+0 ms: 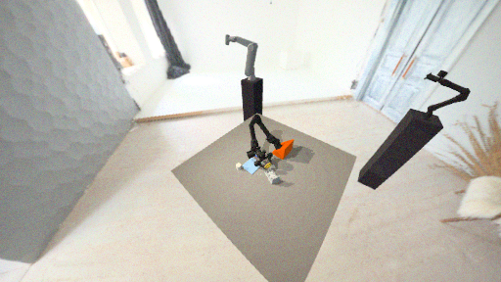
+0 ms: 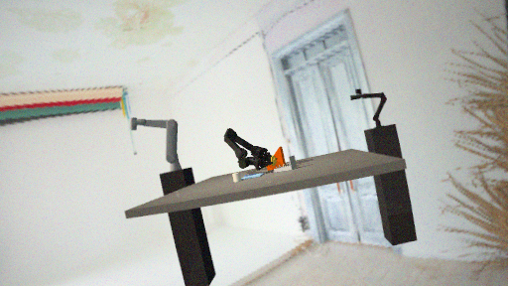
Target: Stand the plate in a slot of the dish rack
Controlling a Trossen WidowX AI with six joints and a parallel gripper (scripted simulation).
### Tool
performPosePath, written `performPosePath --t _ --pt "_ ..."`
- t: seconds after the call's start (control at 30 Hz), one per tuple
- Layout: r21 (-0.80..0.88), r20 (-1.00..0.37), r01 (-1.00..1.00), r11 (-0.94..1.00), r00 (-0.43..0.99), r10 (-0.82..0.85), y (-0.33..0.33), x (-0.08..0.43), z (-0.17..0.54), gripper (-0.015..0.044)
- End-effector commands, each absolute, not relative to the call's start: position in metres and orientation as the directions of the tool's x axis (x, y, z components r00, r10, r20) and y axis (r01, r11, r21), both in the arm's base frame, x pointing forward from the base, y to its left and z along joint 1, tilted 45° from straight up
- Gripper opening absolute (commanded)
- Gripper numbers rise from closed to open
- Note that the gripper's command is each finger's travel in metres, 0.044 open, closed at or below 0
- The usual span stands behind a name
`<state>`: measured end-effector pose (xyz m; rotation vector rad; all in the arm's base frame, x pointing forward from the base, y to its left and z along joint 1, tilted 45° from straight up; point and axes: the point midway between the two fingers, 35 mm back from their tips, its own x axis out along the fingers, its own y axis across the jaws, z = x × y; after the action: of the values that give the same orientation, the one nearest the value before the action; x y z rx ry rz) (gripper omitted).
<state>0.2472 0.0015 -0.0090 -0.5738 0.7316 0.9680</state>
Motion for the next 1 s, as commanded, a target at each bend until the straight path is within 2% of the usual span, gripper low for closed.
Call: performPosePath --t 0.0,0.13,0.97 --pt "-0.236 -0.722 -0.888 0.395 0.433 0.54 -0.002 0.245 -0.005 0.0" --pt "-0.305 -0.697 -0.88 0.363 0.467 0.544 -0.004 0.244 -0.003 0.0" --pt "-0.3 -0.701 -0.881 0.366 0.463 0.542 0.01 0.256 -0.019 0.0"
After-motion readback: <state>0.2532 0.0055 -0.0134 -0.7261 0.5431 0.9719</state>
